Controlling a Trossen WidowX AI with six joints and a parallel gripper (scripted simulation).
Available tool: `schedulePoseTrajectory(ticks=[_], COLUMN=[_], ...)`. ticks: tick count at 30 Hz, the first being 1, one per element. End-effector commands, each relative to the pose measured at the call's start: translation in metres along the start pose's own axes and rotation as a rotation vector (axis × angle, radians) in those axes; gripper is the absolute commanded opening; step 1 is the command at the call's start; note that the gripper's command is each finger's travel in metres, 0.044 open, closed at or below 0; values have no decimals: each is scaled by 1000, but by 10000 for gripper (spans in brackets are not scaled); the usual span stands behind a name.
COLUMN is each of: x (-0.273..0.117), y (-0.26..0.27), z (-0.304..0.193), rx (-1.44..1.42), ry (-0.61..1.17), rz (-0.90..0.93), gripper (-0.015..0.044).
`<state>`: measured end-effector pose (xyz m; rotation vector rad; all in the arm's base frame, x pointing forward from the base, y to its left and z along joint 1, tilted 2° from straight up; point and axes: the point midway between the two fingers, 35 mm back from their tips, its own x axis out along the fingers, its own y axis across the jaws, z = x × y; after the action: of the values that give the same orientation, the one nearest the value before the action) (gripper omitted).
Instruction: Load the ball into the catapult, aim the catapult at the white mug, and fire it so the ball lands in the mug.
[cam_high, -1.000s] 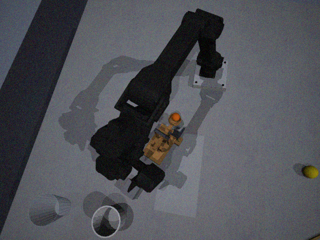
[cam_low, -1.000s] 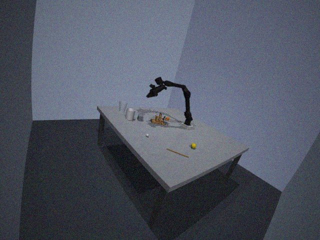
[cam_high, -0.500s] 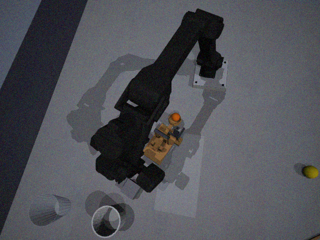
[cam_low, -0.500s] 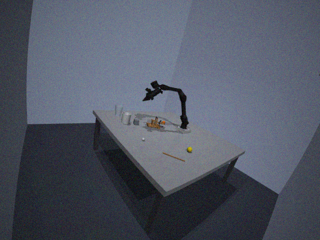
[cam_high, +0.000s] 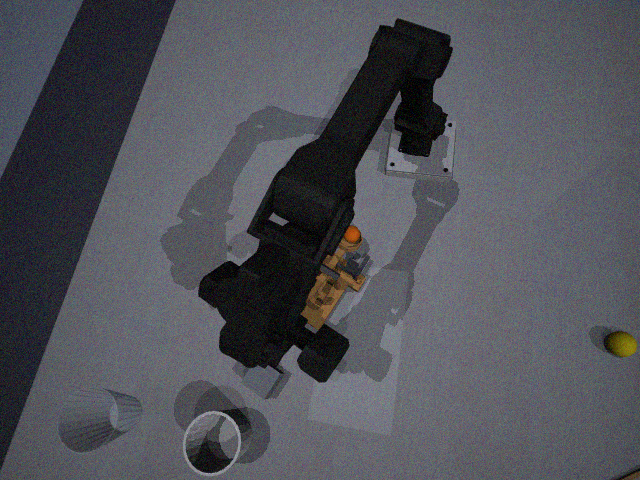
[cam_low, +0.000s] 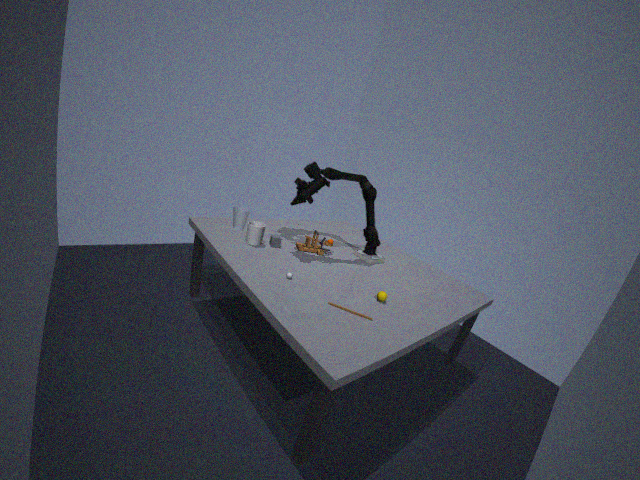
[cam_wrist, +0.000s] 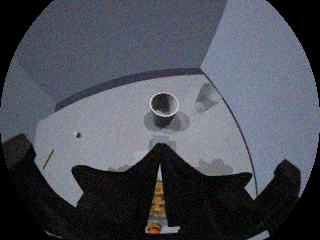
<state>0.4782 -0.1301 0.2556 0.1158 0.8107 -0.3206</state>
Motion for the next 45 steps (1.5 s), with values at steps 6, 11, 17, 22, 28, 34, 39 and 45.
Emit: schedulePoseTrajectory(ticks=[6,11,17,22,28,34,39,45], x=[7,8,5,1,-6,-16,-26,-38], y=[21,31,40,46,51,55,56,56], z=[-47,-72,-101,-124,-150,-175,-193,-213], rx=[-199,-317,-466,-596,-757,-924,-1067,-1243], ry=[164,253,358,445,548,650,734,834], rz=[-35,-49,-63,-72,-78,-81,-81,-79], gripper=[0,0,0,0,0,0,0,0])
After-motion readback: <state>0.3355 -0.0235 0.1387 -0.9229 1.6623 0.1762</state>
